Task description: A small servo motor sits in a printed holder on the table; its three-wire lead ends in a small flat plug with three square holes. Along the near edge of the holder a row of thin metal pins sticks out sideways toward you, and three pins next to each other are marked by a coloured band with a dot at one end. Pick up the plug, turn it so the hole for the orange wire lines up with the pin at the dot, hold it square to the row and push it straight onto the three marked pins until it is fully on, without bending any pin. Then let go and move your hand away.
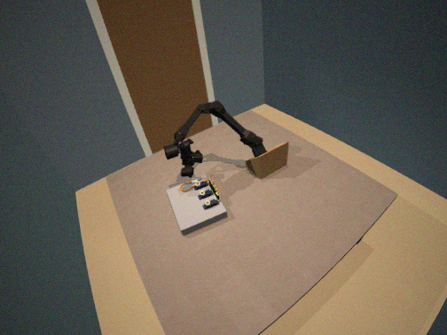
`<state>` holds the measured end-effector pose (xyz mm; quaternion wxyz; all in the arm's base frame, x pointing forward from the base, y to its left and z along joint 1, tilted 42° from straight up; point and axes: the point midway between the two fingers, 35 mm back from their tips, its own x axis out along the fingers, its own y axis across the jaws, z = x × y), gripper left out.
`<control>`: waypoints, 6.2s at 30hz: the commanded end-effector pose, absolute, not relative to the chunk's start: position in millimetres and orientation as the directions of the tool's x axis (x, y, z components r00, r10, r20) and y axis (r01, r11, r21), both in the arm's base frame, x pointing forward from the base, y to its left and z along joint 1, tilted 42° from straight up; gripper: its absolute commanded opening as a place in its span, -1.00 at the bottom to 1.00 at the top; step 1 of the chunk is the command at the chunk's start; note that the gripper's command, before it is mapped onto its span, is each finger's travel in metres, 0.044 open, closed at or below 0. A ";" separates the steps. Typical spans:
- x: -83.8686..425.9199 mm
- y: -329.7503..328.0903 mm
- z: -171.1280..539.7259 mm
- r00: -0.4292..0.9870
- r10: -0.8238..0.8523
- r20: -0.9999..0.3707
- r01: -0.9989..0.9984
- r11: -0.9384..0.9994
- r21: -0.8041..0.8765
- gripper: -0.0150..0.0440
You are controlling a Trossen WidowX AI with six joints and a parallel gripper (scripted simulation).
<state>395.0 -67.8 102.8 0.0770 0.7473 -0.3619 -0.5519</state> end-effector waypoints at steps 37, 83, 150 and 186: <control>397.8 -97.8 65.0 0.062 -0.670 -0.740 -0.233 -0.731 0.642 -0.39; 374.6 -12.2 70.0 0.064 -0.649 -0.758 -0.801 -0.487 0.349 -0.49; 276.7 71.5 -13.9 0.055 -0.649 -0.759 -0.284 0.718 -0.635 -0.49; 284.4 50.3 -49.3 0.057 -0.660 -0.749 0.103 0.750 -0.653 -0.49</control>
